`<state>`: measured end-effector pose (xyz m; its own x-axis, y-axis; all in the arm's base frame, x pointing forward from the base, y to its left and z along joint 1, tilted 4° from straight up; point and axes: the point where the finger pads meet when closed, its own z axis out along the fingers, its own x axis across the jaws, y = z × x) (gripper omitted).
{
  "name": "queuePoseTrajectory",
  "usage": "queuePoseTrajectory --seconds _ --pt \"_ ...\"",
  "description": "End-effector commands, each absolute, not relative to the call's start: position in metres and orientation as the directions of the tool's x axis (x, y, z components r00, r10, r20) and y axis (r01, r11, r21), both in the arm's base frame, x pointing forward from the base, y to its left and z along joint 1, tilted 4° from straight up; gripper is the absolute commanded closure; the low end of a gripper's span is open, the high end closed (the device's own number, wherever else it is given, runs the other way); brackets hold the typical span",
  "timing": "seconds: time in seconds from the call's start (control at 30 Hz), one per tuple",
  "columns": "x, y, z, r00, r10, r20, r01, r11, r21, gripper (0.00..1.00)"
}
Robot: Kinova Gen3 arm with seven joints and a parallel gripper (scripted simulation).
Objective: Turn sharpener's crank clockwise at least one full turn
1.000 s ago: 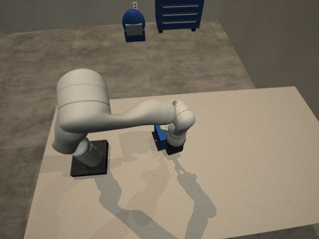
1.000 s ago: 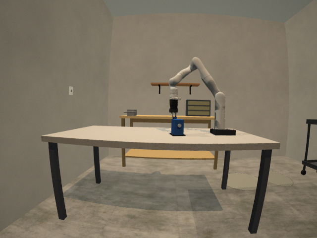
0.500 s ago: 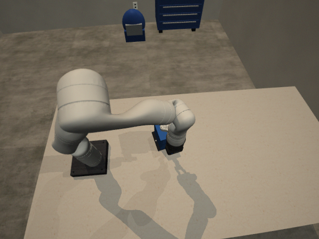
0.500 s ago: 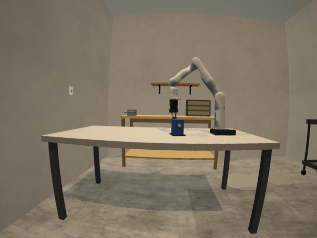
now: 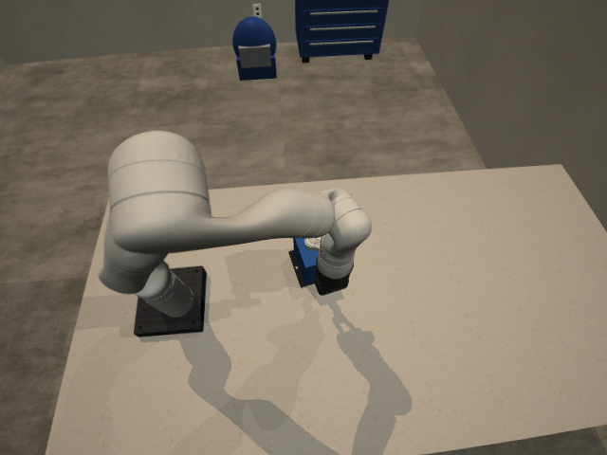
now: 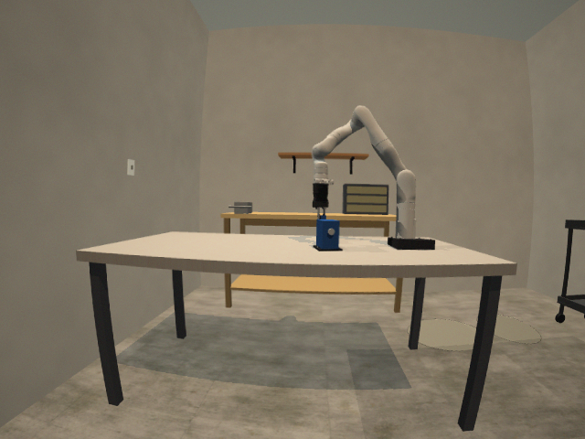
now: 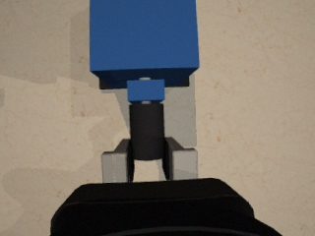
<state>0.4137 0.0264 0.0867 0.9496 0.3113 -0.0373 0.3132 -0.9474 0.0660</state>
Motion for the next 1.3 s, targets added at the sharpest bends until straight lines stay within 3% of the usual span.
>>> queuePoseTrajectory --seconds 0.0,1.27 --pt "0.415 0.027 0.087 0.95 0.311 -0.035 0.313 -0.947 0.067 1.0" --pt "0.46 0.039 0.053 0.95 0.311 -0.035 0.313 -0.947 0.067 1.0"
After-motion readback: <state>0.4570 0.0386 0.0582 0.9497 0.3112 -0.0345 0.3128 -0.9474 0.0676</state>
